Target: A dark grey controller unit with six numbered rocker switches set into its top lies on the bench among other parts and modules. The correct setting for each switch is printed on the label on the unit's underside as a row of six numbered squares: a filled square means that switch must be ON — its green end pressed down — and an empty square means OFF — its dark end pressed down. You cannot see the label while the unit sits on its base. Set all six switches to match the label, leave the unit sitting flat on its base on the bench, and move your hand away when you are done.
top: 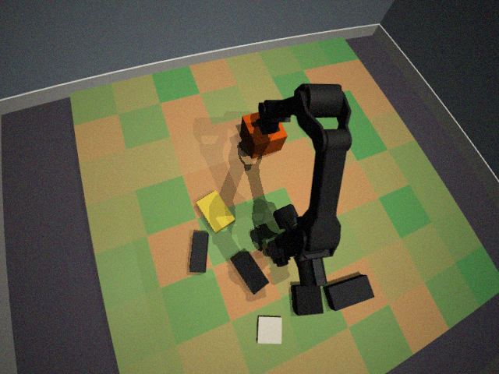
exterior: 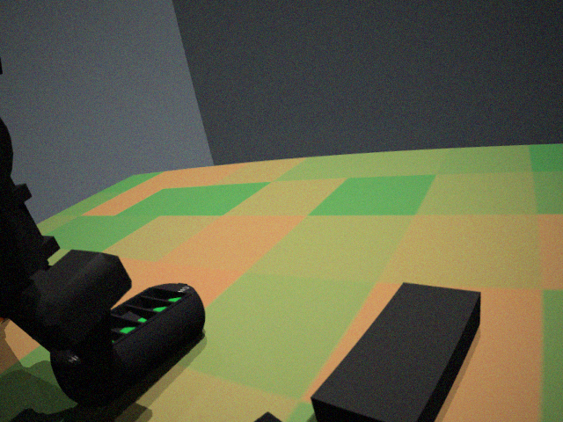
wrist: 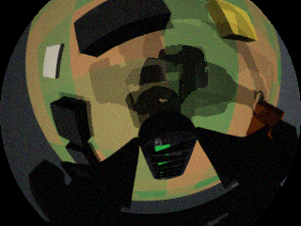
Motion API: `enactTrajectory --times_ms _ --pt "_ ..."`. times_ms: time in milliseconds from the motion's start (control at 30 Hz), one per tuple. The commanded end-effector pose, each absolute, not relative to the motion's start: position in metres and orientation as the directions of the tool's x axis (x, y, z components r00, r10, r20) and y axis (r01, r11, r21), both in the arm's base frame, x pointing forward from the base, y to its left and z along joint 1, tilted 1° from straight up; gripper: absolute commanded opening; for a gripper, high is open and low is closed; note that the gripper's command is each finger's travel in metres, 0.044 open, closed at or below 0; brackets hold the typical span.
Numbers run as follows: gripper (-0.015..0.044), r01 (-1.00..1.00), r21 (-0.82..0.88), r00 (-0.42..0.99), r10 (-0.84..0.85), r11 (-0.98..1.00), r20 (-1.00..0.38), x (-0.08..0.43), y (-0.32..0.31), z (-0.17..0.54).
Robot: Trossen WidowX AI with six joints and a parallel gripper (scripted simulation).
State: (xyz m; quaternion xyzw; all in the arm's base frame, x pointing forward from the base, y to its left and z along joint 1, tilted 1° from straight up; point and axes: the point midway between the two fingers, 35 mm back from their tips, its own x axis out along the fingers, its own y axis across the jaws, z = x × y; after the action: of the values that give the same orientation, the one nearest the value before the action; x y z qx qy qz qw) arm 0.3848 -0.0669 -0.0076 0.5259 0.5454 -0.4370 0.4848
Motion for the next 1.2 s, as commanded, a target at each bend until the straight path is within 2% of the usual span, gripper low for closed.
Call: enactTrajectory --times_ms 0,1167 --pt "0.0336 0.997 0.035 0.026 0.145 0.062 -0.989 0.385 -0.064 -0.003" --pt "0.0336 0.997 0.035 0.031 0.075 0.062 -0.997 0.383 -0.046 0.020"
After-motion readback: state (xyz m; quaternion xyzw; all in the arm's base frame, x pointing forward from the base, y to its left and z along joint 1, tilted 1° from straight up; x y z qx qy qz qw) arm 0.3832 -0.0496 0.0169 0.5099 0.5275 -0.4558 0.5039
